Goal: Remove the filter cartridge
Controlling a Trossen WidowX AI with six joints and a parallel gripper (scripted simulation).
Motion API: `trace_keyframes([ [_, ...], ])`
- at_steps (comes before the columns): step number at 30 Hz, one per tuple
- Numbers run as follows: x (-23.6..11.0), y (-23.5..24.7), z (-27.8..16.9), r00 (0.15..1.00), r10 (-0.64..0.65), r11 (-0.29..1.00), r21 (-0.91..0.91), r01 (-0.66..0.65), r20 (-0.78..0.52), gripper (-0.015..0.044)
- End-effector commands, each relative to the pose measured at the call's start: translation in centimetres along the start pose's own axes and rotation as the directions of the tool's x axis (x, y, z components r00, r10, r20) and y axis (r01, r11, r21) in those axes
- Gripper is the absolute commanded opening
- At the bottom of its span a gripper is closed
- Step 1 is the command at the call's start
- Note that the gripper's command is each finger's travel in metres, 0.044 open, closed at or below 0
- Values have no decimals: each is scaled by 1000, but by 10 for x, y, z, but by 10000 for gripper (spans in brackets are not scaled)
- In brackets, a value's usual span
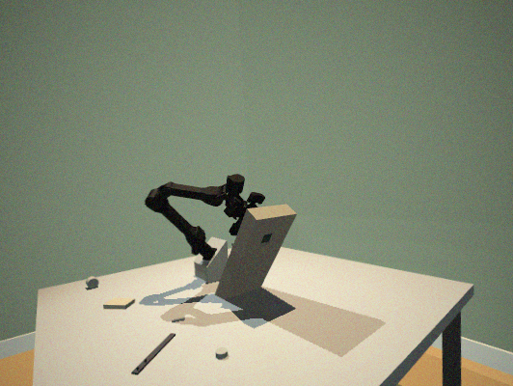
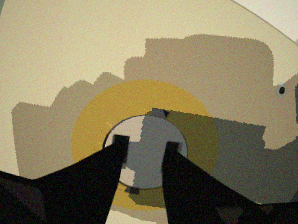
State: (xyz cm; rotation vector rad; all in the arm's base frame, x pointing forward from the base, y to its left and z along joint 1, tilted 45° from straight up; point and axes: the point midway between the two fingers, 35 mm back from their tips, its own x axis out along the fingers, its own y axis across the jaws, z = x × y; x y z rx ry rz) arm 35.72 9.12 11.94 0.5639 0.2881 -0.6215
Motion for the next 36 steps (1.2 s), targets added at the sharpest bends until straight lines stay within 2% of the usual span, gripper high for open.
trace_keyframes([
  [1, 4, -1, -1, 1000, -2, 1000, -5, 2, -2, 107],
  [36, 14, -1, 0, 1000, -1, 1000, -5, 1, -1, 107],
])
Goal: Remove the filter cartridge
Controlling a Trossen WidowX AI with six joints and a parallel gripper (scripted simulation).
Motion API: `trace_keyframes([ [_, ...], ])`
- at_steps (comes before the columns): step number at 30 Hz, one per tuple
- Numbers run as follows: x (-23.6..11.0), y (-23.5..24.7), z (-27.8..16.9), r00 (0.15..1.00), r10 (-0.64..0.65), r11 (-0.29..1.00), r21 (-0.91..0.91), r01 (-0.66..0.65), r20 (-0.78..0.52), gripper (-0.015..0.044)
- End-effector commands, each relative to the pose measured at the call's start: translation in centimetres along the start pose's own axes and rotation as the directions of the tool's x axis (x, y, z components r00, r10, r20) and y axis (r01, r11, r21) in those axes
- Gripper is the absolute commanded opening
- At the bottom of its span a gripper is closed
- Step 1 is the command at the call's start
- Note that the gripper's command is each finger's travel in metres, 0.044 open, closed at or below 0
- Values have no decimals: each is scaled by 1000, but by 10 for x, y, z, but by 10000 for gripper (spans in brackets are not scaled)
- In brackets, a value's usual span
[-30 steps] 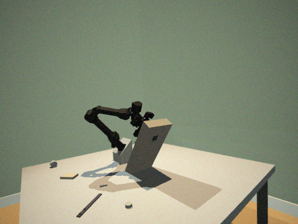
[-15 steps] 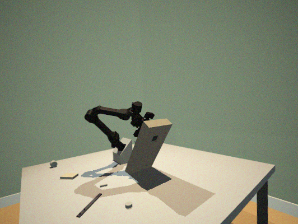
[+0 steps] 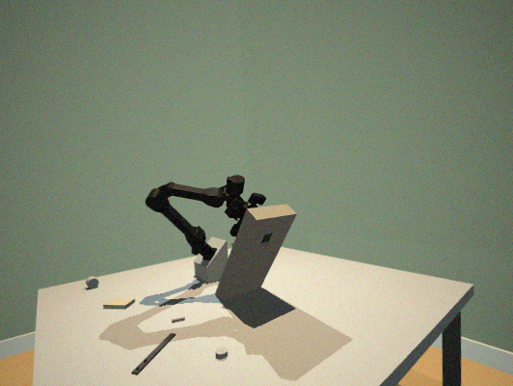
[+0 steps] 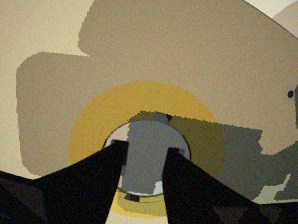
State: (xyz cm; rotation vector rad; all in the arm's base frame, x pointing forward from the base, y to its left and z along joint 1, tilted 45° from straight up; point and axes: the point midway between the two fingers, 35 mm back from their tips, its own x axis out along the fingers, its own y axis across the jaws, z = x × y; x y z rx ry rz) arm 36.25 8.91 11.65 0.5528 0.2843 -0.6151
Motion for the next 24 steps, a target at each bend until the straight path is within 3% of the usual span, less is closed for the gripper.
trace_keyframes([
  [1, 7, -1, 0, 1000, -8, 1000, 5, 8, -7, 107],
  [14, 0, 0, 0, 1000, 0, 1000, -6, 0, 0, 0],
  [24, 7, -1, 0, 1000, -7, 946, -325, 5, -6, 0],
])
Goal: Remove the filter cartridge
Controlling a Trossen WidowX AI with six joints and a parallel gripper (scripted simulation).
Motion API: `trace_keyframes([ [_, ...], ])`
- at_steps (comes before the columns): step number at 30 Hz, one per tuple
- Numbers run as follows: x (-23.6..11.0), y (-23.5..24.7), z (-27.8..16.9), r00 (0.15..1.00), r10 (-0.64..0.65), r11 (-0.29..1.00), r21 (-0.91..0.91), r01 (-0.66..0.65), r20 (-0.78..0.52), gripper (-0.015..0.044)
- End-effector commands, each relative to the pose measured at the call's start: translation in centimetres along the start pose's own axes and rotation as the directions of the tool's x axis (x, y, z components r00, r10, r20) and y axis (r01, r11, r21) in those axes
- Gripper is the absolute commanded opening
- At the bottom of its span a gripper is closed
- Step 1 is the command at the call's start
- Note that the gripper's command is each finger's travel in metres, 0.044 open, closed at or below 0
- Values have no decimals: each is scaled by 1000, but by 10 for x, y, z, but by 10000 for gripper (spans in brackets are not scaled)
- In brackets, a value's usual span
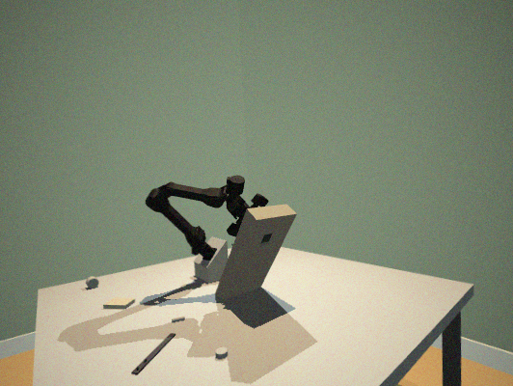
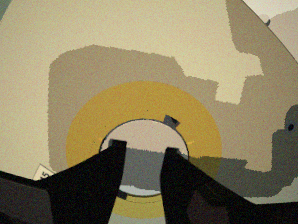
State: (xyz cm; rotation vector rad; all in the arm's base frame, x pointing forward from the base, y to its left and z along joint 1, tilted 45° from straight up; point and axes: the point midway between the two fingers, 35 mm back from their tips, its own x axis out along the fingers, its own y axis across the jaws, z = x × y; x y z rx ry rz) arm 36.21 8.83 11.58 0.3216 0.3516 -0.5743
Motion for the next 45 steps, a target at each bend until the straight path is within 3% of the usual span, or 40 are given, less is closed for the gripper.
trace_keyframes([
  [1, 7, 0, 0, 1000, -3, 992, -126, 2, -10, 0],
  [16, 7, 0, 0, 1000, -3, 796, -605, -3, -10, 0],
  [35, 7, 0, 0, 1000, -3, 271, -962, -8, -10, 0],
  [40, 4, 0, 0, 1000, -4, 317, -948, -10, -12, 0],
  [45, -20, 2, -3, 1000, -9, 332, -943, -18, -22, 0],
])
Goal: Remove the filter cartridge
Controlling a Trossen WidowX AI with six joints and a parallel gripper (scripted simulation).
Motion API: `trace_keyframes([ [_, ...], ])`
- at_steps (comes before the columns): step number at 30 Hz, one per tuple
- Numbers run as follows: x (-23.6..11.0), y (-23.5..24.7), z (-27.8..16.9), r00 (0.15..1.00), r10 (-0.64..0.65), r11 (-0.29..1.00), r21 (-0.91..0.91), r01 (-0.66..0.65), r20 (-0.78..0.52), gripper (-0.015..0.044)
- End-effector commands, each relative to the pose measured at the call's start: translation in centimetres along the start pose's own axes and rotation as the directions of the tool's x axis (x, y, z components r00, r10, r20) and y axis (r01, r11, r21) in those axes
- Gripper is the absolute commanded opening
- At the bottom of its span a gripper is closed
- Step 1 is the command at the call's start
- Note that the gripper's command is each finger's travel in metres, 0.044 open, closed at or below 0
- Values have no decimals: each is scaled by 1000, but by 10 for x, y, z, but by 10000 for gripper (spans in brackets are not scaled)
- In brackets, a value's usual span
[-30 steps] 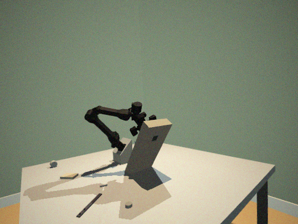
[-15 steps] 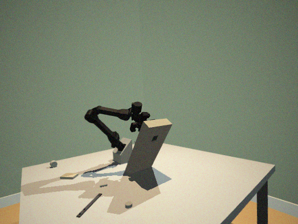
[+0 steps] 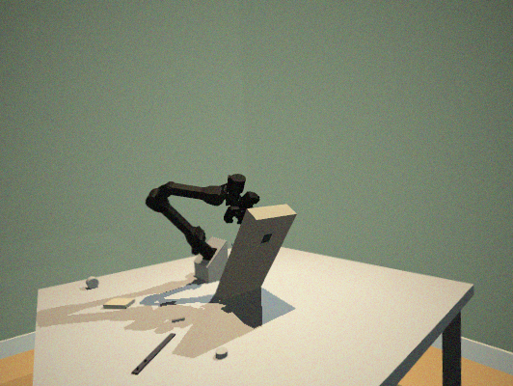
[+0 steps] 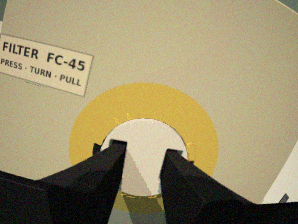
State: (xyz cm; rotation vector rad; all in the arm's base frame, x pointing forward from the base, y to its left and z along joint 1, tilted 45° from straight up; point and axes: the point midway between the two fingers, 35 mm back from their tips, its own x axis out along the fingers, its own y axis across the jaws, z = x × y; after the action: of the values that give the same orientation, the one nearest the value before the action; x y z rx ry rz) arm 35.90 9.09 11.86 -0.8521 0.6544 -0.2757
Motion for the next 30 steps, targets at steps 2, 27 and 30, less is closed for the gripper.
trace_keyframes([
  [2, -25, 5, 0, 1000, 11, 1000, -2, -11, -1, 0],
  [27, -62, 6, -38, 1000, 4, 1000, 17, -4, 7, 0],
  [30, -60, 8, -47, 1000, 4, 1000, 17, -4, 7, 0],
])
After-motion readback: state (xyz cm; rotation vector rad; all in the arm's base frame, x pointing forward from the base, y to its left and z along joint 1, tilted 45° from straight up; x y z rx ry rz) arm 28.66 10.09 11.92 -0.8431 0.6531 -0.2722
